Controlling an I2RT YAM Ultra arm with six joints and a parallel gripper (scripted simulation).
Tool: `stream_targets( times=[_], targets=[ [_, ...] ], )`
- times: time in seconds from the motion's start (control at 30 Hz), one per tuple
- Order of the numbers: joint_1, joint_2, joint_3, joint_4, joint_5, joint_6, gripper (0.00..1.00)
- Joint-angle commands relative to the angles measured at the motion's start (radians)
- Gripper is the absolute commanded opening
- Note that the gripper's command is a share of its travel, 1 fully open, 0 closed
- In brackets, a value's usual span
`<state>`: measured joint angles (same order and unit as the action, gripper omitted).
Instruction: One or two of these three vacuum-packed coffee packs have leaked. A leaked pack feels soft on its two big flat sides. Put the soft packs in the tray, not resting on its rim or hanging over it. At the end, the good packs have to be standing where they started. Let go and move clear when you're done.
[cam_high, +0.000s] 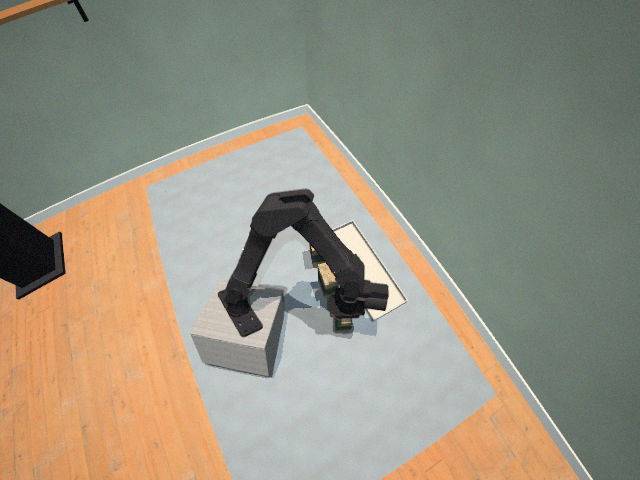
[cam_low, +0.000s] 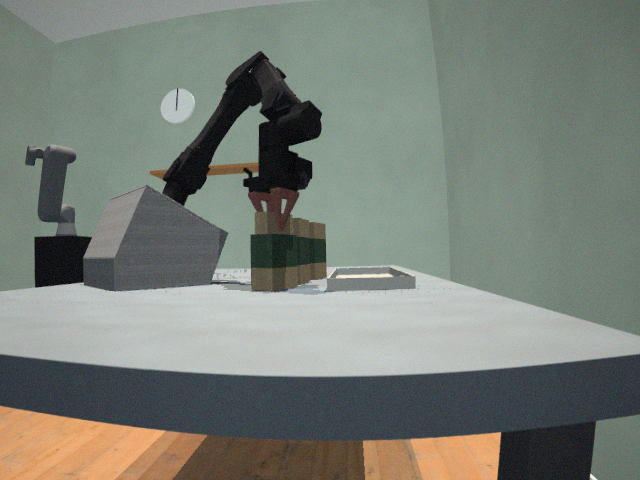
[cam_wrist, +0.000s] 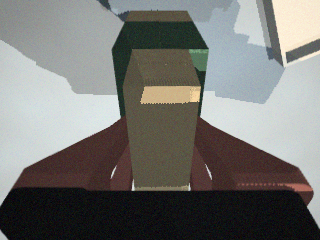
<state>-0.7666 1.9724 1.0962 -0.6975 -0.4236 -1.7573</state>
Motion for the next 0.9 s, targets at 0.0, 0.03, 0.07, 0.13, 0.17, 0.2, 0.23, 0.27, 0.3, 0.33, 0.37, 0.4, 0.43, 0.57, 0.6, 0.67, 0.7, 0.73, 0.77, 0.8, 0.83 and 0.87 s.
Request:
stream_targets(
  times=[0.0,0.03,0.07,0.13,0.17,0.2,0.23,0.27,0.3,0.33,0.37,0.4,0.43,0.57,0.6,0.67,0.7,0.73,0.77,0.8,0.83,0.87],
  targets=[
    [-0.032,-0.052,0.041,-0.064,-0.013,-0.019,0.25],
    [-0.036,-0.058,0.046,-0.076,-0.013,-0.023,0.25],
    [-0.040,-0.064,0.051,-0.090,-0.012,-0.028,0.25],
    [-0.049,-0.077,0.063,-0.118,-0.012,-0.038,0.25],
    [-0.049,-0.077,0.063,-0.118,-0.012,-0.038,0.25],
    [-0.049,-0.077,0.063,-0.118,-0.012,-0.038,0.25],
    [-0.055,-0.083,0.073,-0.137,-0.012,-0.044,0.25],
    [-0.059,-0.088,0.080,-0.151,-0.012,-0.049,0.25],
    [-0.063,-0.093,0.086,-0.163,-0.012,-0.053,0.25],
    [-0.066,-0.097,0.092,-0.175,-0.012,-0.057,0.25],
    [-0.070,-0.101,0.098,-0.186,-0.012,-0.061,0.25],
    [-0.073,-0.104,0.103,-0.196,-0.012,-0.064,0.25],
    [-0.075,-0.106,0.108,-0.204,-0.012,-0.067,0.25],
    [-0.081,-0.110,0.119,-0.223,-0.012,-0.073,0.25],
    [-0.081,-0.110,0.119,-0.224,-0.012,-0.074,0.25],
    [-0.081,-0.110,0.120,-0.225,-0.012,-0.074,0.25],
    [-0.081,-0.110,0.120,-0.225,-0.012,-0.074,0.25],
    [-0.081,-0.110,0.120,-0.225,-0.012,-0.074,0.25],
    [-0.081,-0.110,0.120,-0.225,-0.012,-0.074,0.25],
    [-0.081,-0.110,0.120,-0.226,-0.012,-0.075,0.25],
    [-0.081,-0.110,0.121,-0.226,-0.012,-0.075,0.25],
    [-0.081,-0.111,0.121,-0.226,-0.012,-0.075,0.25]
  ],
)
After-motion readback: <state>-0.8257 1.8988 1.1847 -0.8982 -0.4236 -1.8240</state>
